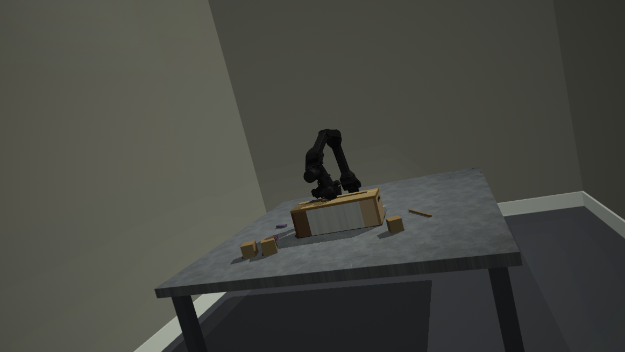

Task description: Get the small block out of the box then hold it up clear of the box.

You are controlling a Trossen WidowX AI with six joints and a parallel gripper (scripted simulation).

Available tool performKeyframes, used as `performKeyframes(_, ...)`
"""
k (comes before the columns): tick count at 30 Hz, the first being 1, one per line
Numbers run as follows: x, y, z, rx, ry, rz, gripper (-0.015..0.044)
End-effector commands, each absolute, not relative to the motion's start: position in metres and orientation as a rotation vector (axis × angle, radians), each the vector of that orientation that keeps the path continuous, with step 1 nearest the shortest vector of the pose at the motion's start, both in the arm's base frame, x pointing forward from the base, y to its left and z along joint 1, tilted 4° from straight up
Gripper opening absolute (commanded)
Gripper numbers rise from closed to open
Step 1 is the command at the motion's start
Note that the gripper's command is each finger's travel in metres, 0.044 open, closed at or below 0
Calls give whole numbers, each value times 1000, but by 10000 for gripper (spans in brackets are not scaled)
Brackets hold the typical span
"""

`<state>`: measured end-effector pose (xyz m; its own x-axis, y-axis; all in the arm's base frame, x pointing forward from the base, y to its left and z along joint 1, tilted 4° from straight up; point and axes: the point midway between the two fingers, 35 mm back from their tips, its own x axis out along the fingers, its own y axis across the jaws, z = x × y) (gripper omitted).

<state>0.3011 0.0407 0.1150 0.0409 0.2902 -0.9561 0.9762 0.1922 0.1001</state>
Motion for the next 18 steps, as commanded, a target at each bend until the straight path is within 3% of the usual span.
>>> performKeyframes(1,296,52,112,1288,1458,-857,400)
performKeyframes(18,288,94,110,1291,1461,-855,400)
